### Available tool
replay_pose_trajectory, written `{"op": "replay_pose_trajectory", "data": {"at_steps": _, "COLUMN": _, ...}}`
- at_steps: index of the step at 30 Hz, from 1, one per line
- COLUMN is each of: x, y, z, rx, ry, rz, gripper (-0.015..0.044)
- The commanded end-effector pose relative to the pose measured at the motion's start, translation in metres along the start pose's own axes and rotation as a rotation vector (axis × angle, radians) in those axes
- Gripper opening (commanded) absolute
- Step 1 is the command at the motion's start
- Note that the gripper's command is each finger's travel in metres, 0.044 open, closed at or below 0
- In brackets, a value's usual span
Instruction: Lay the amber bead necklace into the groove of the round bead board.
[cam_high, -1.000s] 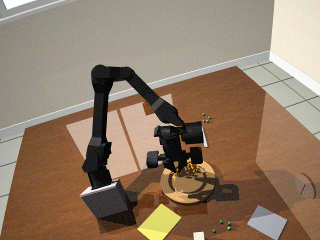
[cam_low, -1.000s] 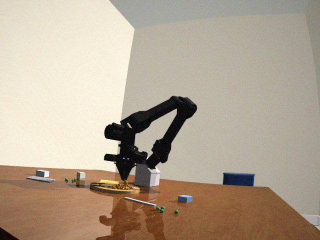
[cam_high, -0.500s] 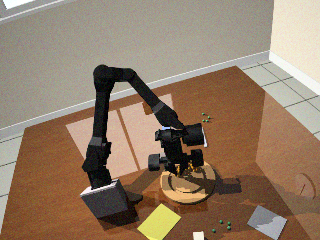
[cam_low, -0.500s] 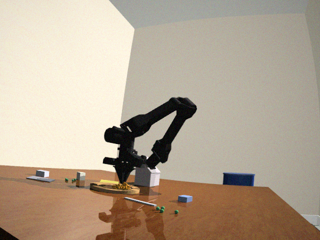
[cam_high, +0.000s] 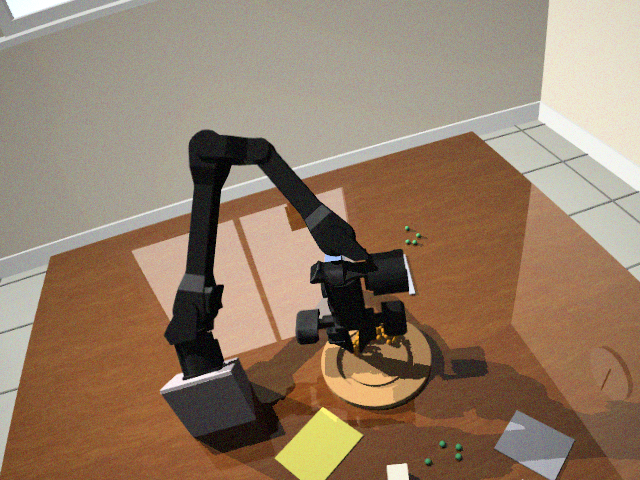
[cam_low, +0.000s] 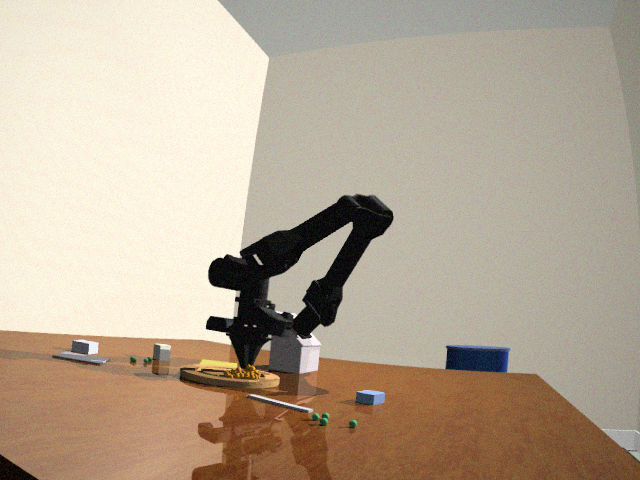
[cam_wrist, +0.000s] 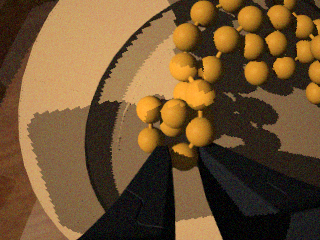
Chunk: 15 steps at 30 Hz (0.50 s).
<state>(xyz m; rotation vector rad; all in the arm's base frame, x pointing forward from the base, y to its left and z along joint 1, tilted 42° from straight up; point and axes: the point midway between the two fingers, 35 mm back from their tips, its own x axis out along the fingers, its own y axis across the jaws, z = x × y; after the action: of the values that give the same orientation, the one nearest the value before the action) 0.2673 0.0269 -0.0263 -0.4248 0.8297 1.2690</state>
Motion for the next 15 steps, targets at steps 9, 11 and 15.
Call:
{"op": "replay_pose_trajectory", "data": {"at_steps": 9, "x": 0.0, "y": 0.0, "z": 0.0, "rx": 0.0, "ry": 0.0, "rz": 0.0, "gripper": 0.0341}}
{"op": "replay_pose_trajectory", "data": {"at_steps": 11, "x": -0.004, "y": 0.0, "z": 0.0, "rx": 0.0, "ry": 0.0, "rz": 0.002, "gripper": 0.0394}}
{"op": "replay_pose_trajectory", "data": {"at_steps": 15, "x": -0.016, "y": 0.002, "z": 0.0, "rx": 0.003, "ry": 0.0, "rz": 0.008, "gripper": 0.044}}
